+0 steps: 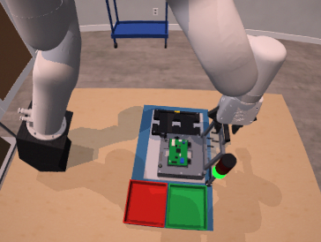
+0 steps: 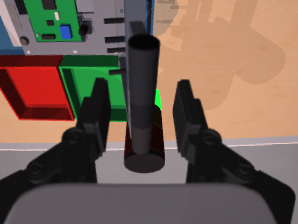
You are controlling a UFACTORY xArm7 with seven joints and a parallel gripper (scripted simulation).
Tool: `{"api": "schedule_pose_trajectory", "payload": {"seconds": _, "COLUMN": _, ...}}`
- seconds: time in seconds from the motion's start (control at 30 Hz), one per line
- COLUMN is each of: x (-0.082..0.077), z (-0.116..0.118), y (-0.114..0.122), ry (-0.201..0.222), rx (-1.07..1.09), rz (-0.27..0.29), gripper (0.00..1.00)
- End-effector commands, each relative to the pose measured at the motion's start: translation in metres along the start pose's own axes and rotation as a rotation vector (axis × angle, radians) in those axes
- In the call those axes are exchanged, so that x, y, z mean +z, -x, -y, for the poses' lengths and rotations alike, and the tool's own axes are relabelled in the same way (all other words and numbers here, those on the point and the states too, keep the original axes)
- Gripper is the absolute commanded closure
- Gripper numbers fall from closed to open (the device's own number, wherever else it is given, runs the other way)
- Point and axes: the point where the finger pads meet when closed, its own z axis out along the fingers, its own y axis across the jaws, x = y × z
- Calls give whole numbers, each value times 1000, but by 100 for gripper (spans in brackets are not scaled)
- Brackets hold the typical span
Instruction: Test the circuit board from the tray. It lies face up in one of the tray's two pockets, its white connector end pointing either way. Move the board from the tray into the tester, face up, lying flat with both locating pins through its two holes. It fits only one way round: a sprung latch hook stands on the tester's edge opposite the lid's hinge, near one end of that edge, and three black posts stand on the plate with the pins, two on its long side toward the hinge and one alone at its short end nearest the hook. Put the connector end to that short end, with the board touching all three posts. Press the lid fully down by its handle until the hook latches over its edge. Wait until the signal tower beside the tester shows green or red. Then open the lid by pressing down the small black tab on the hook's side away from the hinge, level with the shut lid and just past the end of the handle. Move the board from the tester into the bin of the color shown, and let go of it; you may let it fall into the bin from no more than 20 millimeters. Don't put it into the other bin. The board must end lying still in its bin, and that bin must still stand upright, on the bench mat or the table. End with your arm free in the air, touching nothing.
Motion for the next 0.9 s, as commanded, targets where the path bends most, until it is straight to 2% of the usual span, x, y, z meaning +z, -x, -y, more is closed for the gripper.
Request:
{"api": "schedule_pose_trajectory", "payload": {"seconds": 0.0, "x": -6, "z": -1, "y": 0, "ry": 4, "rx": 0, "rz": 0, "gripper": 49}}
{"api": "schedule_pose_trajectory", "payload": {"seconds": 0.17, "x": -17, "z": -1, "y": 0, "ry": 4, "rx": 0, "rz": 0, "gripper": 49}}
{"api": "schedule_pose_trajectory", "payload": {"seconds": 0.43, "x": -50, "z": -1, "y": 0, "ry": 4, "rx": 0, "rz": 0, "gripper": 49}}
{"api": "schedule_pose_trajectory", "payload": {"seconds": 0.77, "x": -57, "z": -1, "y": 0, "ry": 4, "rx": 0, "rz": 0, "gripper": 49}}
{"api": "schedule_pose_trajectory", "payload": {"seconds": 0.8, "x": -57, "z": -1, "y": 0, "ry": 4, "rx": 0, "rz": 0, "gripper": 0}}
{"api": "schedule_pose_trajectory", "payload": {"seconds": 0.87, "x": -57, "z": -1, "y": 0, "ry": 4, "rx": 0, "rz": 0, "gripper": 0}}
